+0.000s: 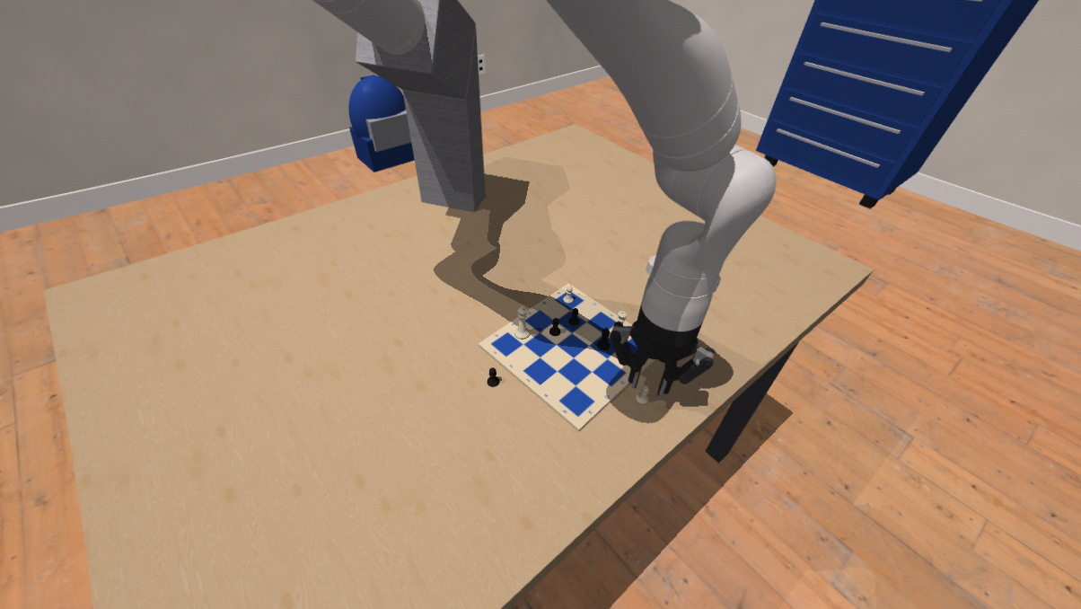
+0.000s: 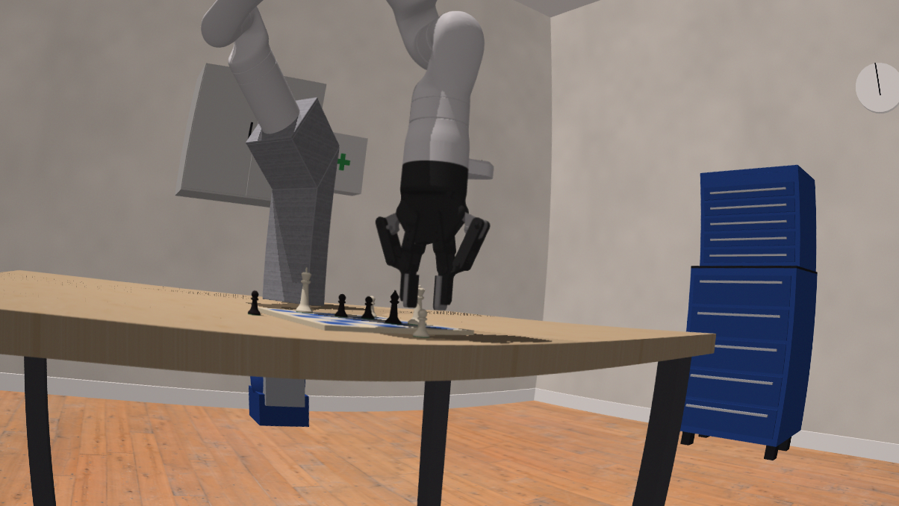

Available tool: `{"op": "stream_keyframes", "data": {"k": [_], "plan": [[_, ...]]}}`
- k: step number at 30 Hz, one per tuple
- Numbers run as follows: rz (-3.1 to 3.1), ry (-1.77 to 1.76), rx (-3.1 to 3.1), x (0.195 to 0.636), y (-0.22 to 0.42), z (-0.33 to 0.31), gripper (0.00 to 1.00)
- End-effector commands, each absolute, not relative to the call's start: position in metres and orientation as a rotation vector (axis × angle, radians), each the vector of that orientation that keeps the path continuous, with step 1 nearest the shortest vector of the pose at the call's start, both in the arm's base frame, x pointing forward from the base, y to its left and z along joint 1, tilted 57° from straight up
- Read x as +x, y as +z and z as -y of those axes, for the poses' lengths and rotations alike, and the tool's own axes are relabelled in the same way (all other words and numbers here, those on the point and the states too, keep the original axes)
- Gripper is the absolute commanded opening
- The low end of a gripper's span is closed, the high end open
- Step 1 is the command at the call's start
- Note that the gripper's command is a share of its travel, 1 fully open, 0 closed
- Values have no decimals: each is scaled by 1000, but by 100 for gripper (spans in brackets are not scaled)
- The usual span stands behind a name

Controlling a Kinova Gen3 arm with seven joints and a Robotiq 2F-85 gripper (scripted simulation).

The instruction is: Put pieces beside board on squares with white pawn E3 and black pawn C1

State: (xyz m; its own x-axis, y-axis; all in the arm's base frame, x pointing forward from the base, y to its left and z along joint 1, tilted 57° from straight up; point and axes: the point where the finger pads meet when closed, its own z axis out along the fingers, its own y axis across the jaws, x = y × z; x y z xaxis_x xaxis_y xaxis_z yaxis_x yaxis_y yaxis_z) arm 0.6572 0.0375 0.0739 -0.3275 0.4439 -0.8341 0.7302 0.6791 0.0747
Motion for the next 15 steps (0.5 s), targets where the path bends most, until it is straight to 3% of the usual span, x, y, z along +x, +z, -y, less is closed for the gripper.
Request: {"op": "stream_keyframes", "data": {"k": [1, 15], "plan": [[-1976, -399, 910, 660, 70, -33, 34], [-1976, -399, 910, 671, 60, -23, 34]]}}
